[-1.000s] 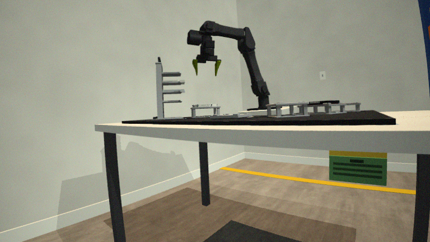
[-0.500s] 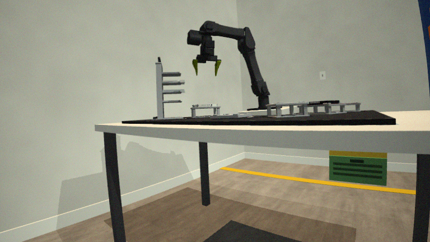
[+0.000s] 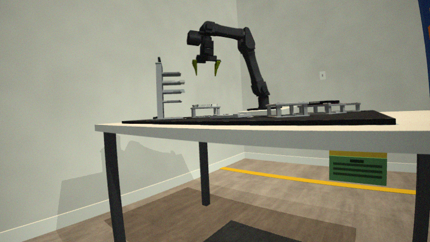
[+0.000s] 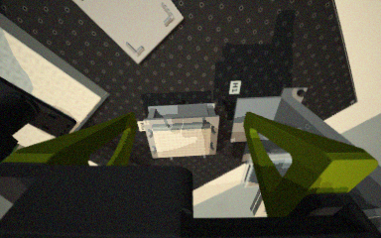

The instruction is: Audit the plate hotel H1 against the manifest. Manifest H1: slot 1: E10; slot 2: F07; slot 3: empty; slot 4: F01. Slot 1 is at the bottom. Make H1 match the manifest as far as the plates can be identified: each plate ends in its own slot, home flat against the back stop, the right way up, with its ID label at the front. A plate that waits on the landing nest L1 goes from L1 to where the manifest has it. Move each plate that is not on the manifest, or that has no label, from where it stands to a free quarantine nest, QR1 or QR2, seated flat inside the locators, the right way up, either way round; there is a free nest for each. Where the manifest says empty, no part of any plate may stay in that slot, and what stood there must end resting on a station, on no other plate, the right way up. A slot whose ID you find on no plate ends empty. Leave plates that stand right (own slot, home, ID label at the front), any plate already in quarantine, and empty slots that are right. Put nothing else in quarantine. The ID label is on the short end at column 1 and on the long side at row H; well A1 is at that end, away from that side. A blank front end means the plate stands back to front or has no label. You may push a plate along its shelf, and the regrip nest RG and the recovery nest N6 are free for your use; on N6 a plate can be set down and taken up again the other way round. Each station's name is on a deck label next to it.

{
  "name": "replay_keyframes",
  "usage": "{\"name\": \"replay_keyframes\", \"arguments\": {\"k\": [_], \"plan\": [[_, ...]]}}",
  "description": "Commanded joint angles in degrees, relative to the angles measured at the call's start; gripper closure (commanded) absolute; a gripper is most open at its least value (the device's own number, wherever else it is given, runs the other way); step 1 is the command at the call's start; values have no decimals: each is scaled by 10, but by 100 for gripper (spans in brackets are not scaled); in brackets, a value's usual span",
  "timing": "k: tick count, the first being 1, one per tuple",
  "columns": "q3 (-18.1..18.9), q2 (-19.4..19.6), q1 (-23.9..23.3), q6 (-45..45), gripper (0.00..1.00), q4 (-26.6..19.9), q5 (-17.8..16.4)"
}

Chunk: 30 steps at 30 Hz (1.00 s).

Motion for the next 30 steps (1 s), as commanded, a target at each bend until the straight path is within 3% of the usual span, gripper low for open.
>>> {"name": "replay_keyframes", "arguments": {"k": [1, 8, 9, 10, 13, 17, 18, 19, 24, 25, 26, 27, 28, 30], "plan": [[2, -5, -6, 2, 0, -1, -1], [2, -9, -16, 5, 0, -1, -1], [7, -23, -134, 42, 0, -1, -9], [2, -12, -31, 11, 0, -1, -8], [2, -13, -59, 13, 0, -1, -2], [2, -13, -61, 13, 0, -1, -1], [14, -19, -183, 50, 0, -1, -10], [4, -13, -76, 19, 0, -1, -9], [4, -13, -106, 22, 0, -1, -3], [24, -11, -227, 58, 0, -1, -12], [7, -12, -120, 27, 0, -1, -11], [30, -8, -253, 65, 0, -1, -18], [12, -11, -161, 35, 0, -1, -14], [15, -11, -204, 44, 0, -1, -9]]}}
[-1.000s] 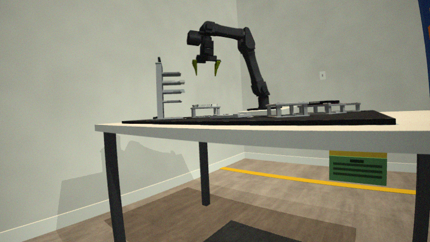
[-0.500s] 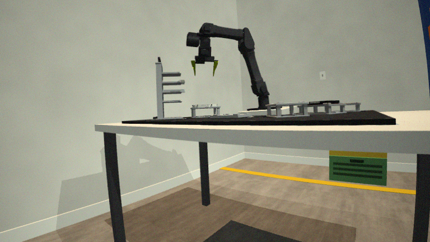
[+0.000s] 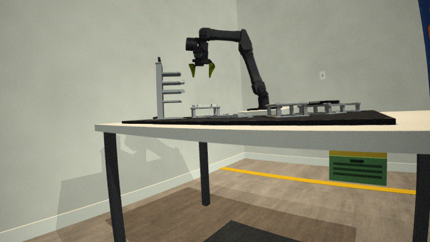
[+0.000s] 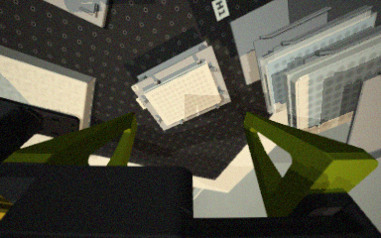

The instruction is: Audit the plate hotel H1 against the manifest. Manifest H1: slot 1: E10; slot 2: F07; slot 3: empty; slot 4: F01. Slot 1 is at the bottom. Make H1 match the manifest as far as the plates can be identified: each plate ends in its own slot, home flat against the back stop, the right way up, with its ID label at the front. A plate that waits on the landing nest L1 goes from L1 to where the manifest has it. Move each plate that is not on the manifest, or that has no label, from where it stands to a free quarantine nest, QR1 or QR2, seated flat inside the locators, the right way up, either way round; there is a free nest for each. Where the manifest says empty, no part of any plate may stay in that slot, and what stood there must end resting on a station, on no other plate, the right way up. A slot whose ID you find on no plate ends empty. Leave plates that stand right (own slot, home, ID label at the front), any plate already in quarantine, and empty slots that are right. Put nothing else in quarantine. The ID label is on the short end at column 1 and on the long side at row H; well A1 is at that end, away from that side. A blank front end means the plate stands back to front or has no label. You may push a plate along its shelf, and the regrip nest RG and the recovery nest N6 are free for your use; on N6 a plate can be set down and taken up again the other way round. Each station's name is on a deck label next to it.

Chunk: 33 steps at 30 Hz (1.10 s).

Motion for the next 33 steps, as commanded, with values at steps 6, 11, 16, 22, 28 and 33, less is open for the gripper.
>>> {"name": "replay_keyframes", "arguments": {"k": [6, 11, 16, 22, 28, 33], "plan": [[3, -4, -20, 11, 0, -3, -1], [3, -4, -26, 16, 0, -3, 0], [17, -5, -99, 189, 0, -4, -4], [23, -1, -93, 312, 0, -4, 7], [23, -1, -93, 312, 0, -4, 7], [23, -1, -93, 312, 0, -4, 7]]}}
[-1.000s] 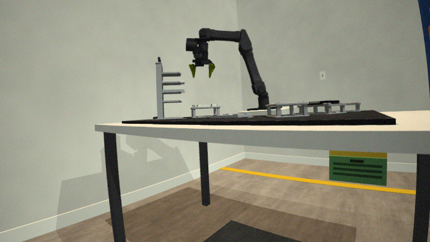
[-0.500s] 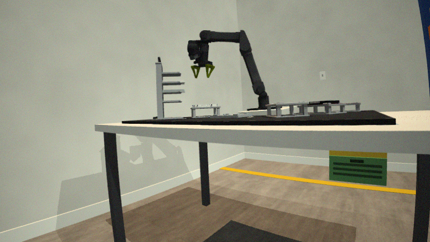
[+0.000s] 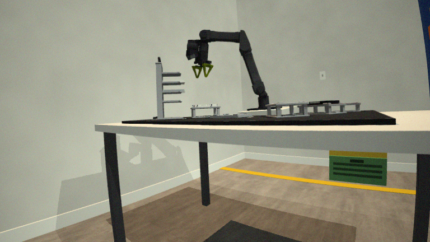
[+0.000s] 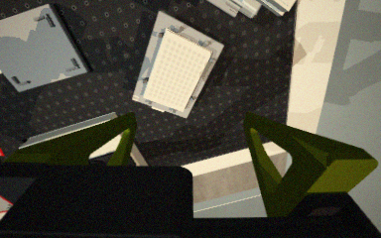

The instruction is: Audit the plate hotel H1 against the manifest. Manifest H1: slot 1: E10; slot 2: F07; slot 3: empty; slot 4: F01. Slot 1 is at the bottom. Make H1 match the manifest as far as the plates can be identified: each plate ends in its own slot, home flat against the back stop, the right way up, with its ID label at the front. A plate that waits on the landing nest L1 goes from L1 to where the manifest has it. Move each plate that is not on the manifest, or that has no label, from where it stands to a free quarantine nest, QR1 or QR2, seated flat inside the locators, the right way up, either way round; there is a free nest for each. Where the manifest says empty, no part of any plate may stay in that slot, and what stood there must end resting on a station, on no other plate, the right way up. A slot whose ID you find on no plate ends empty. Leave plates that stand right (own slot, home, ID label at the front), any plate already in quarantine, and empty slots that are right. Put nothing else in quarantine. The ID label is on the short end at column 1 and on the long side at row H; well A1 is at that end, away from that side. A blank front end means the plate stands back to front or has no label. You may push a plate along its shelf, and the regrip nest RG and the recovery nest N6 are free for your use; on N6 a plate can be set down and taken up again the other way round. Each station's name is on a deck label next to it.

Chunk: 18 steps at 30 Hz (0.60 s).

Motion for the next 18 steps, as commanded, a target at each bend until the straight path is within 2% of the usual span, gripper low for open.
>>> {"name": "replay_keyframes", "arguments": {"k": [1, 8, 9, 12, 13, 18], "plan": [[3, -3, 0, 6, 0, 0, 0], [3, -3, 0, 6, 0, 0, 0], [-8, 6, -2, 155, 0, 0, -5], [-11, 21, -5, 228, 0, 0, -12], [-10, 22, -6, 245, 0, 1, -14], [-62, 12, -5, 246, 0, 11, -14]]}}
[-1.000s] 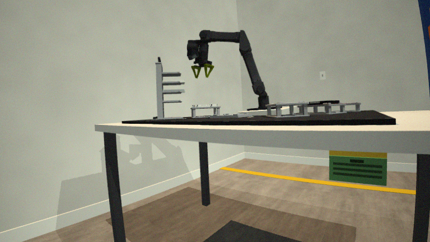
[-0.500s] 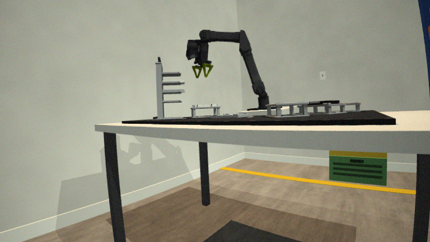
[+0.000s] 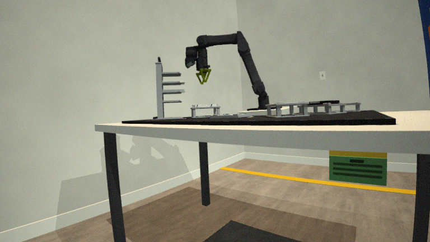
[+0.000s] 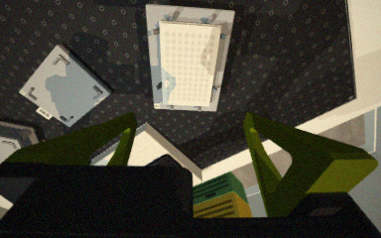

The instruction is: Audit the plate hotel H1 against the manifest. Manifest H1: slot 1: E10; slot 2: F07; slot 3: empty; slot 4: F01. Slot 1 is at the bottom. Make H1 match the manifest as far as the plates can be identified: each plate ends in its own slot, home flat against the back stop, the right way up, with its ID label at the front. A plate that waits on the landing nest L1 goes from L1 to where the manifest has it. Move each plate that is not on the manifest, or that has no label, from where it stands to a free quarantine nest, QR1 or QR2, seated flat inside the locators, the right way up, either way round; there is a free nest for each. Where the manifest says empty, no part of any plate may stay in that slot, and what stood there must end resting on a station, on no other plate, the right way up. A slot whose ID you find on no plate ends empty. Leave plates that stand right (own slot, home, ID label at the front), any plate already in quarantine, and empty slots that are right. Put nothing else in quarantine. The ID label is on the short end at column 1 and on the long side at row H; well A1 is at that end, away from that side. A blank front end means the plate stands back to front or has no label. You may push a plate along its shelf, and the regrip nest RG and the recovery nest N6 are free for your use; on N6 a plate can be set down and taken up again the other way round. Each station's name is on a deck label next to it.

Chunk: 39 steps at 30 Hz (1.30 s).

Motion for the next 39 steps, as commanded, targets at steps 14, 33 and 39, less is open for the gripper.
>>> {"name": "replay_keyframes", "arguments": {"k": [14, 33, 39], "plan": [[-120, -21, 2, 37, 0, 103, -5], [-183, -21, 3, 39, 0, 166, -5], [-183, -21, 3, 39, 0, 166, -5]]}}
